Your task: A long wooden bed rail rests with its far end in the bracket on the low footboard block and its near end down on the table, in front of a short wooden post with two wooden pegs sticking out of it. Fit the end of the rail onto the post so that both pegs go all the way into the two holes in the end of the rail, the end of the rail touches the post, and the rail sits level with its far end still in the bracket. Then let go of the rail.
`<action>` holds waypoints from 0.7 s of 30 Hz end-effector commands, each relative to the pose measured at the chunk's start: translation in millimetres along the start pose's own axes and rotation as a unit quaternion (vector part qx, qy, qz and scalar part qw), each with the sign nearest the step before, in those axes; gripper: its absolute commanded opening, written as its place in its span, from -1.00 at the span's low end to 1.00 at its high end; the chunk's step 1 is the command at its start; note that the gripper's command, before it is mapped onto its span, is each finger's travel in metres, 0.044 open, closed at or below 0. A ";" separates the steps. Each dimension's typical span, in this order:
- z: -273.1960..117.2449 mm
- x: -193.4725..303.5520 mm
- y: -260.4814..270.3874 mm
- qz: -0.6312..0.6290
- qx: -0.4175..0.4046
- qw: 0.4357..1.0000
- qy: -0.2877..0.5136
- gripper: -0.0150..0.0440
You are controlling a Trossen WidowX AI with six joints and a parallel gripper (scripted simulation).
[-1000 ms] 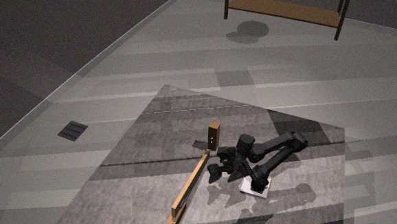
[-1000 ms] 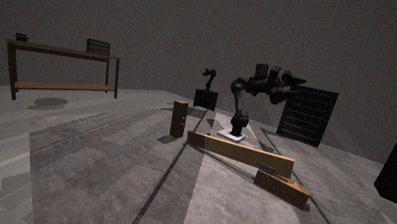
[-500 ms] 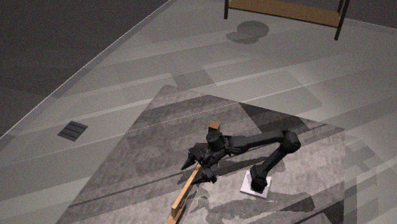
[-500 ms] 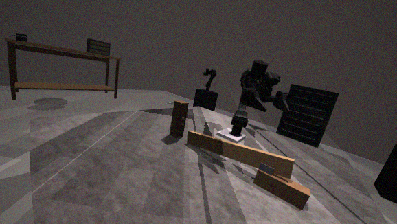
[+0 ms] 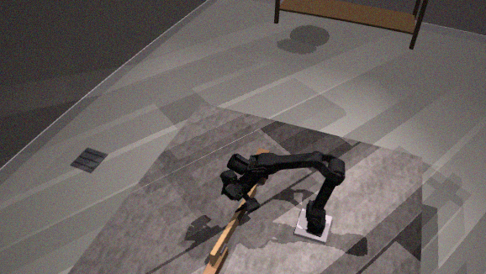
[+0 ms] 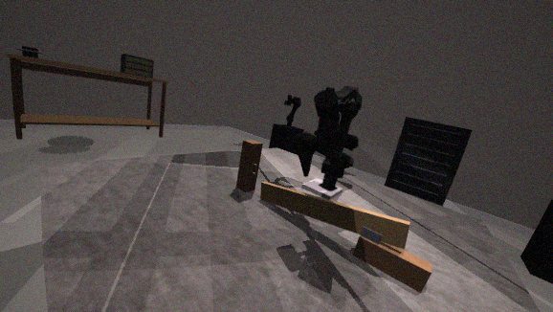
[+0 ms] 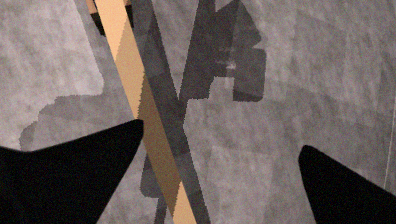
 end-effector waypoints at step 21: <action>15.5 98.6 -9.9 -0.198 -0.242 0.940 0.138 1.00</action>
Point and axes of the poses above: the point midway between the two fingers, 35 mm back from their tips, its own z axis out along the fingers, its own y axis across the jaws, x = y × z, the point moved 6 cm from there along -z, back along the fingers, and after that the axes turned 15 degrees about -z, right-handed, at the moved point
